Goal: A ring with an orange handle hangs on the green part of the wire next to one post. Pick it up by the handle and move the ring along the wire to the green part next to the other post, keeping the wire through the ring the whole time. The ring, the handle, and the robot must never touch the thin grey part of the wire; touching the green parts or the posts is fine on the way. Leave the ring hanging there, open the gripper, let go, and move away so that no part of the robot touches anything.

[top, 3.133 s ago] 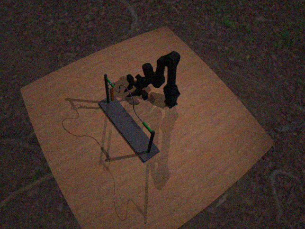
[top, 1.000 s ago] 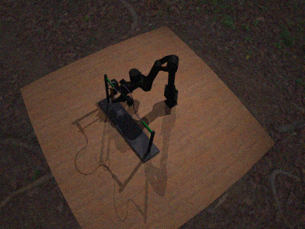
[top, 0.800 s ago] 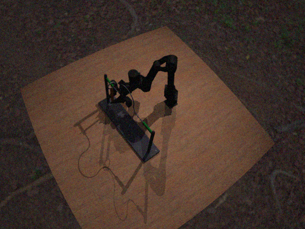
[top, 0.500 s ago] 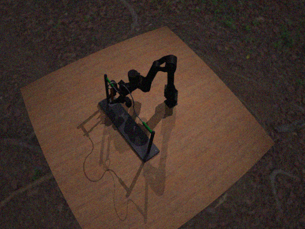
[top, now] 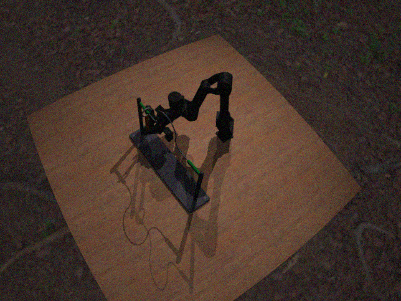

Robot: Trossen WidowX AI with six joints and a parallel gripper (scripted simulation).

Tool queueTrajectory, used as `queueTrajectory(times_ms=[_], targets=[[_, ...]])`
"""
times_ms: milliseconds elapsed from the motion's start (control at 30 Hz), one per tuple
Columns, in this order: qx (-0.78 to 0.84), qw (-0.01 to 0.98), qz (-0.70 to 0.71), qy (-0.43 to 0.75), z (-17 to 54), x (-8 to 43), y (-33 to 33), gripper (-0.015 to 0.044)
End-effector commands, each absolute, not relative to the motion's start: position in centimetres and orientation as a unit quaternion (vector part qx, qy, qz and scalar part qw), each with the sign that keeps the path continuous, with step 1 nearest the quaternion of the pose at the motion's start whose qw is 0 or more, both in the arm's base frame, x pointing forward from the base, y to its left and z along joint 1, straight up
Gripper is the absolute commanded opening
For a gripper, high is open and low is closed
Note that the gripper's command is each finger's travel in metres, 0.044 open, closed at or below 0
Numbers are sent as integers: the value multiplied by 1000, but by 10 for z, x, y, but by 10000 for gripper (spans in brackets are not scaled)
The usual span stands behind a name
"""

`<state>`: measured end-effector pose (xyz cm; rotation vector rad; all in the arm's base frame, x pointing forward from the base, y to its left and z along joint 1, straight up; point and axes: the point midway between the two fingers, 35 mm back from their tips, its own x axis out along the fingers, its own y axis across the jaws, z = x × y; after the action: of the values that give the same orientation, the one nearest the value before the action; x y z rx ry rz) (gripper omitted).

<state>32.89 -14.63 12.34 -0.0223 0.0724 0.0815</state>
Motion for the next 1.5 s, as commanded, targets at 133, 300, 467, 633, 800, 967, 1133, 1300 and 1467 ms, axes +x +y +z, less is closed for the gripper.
queueTrajectory(times_ms=[133,300,467,633,800,967,1133,1300,1467], targets=[[-11,998,41,36,123,329,-146,-150],[-11,998,41,36,123,329,-146,-150],[-11,998,40,36,125,329,-146,-150],[-10,999,37,36,133,329,-146,-150],[-10,999,37,36,136,329,-146,-150],[-10,999,37,36,136,329,-146,-150],[-10,999,37,36,136,329,-146,-150],[-10,999,37,36,136,329,-146,-150],[-9,999,36,36,136,329,-144,-150]])
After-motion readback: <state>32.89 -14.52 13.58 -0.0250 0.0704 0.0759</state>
